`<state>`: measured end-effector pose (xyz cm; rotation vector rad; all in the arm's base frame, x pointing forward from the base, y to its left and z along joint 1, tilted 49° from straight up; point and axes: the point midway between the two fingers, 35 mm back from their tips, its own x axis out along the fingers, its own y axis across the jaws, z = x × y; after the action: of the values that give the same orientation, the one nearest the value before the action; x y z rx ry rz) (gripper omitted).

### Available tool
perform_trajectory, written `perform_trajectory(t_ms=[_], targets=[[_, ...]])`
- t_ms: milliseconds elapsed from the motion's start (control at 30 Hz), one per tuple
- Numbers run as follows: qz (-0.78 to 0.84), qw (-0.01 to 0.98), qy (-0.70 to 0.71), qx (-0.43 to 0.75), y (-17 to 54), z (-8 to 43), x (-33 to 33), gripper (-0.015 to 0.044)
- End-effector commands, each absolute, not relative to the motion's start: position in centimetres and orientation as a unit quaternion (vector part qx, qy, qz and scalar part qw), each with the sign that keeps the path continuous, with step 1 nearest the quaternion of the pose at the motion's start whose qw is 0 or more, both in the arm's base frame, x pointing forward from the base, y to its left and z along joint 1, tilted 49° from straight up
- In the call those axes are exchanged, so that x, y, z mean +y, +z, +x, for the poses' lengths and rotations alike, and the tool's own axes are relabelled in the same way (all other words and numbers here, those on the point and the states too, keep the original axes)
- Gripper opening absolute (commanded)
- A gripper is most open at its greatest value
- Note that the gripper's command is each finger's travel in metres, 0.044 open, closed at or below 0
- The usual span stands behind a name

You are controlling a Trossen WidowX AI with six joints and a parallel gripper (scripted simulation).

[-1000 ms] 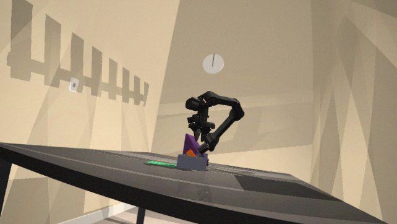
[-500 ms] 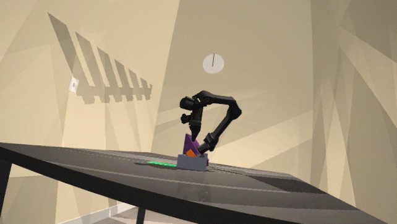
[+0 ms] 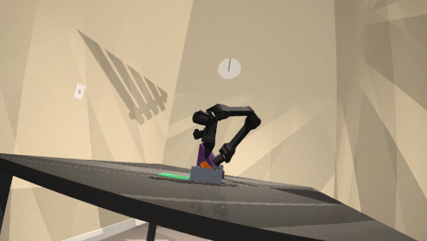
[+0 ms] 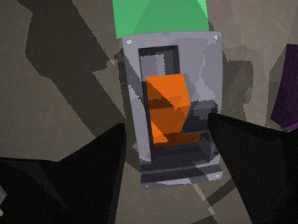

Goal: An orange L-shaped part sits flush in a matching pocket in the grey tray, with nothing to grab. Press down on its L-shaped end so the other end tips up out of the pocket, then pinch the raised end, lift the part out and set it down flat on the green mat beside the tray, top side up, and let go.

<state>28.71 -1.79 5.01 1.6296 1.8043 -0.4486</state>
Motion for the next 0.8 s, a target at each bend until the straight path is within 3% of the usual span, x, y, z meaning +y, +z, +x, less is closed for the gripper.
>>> perform_trajectory(t_ms=[0,767], targets=[[0.623,0.324,-0.173,0.691,4.5,28.6,-1.1,0.028],[0.623,0.323,-0.172,0.691,2.3,28.4,1.5,0.028]])
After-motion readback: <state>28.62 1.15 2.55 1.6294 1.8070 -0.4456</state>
